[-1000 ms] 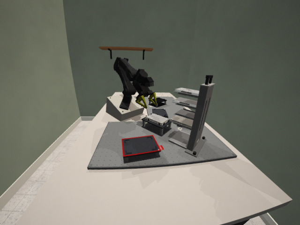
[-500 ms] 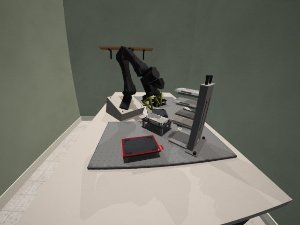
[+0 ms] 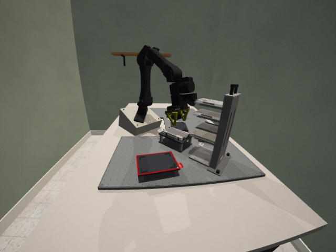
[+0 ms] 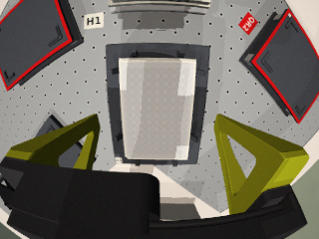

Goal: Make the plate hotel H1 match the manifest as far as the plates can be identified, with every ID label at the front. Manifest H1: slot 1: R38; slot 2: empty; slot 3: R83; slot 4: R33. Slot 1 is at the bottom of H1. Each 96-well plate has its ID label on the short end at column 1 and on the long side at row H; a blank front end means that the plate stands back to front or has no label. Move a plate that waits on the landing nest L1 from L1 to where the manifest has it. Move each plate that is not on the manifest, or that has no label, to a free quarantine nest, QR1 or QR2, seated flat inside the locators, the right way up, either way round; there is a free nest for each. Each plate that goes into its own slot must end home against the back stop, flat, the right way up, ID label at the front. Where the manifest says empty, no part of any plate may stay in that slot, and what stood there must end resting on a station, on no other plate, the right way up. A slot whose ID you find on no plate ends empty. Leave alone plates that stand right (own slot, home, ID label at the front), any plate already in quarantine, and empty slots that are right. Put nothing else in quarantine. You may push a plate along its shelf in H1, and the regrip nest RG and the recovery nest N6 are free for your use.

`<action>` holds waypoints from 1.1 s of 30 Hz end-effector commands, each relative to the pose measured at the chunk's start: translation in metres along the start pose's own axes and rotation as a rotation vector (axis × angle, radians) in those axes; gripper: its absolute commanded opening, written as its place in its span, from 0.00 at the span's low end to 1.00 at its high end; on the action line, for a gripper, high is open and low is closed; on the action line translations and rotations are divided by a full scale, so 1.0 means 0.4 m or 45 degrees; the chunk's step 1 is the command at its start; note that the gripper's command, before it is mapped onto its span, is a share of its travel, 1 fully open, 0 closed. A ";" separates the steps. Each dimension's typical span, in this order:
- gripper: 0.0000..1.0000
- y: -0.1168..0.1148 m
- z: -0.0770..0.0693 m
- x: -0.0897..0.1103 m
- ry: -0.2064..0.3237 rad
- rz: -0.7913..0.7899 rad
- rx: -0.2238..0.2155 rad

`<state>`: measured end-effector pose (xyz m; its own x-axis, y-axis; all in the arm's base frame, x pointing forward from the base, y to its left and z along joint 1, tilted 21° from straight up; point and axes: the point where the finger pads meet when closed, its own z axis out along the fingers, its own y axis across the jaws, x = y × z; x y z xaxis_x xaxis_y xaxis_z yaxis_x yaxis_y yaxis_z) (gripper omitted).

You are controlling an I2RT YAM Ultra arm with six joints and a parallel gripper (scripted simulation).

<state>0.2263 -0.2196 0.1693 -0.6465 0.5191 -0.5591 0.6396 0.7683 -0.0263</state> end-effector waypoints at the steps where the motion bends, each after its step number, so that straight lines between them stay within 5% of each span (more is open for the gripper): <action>1: 1.00 0.003 -0.009 0.030 0.204 0.011 0.007; 6: 1.00 0.003 -0.009 0.030 0.287 0.011 0.007; 13: 1.00 -0.001 -0.032 0.020 0.241 0.017 0.013; 17: 1.00 0.001 0.024 0.060 0.314 0.018 0.006; 33: 1.00 0.002 0.063 0.062 0.293 0.016 0.006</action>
<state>0.2161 -0.2122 0.1366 -0.7223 0.6044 -0.3362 0.6473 0.7619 -0.0210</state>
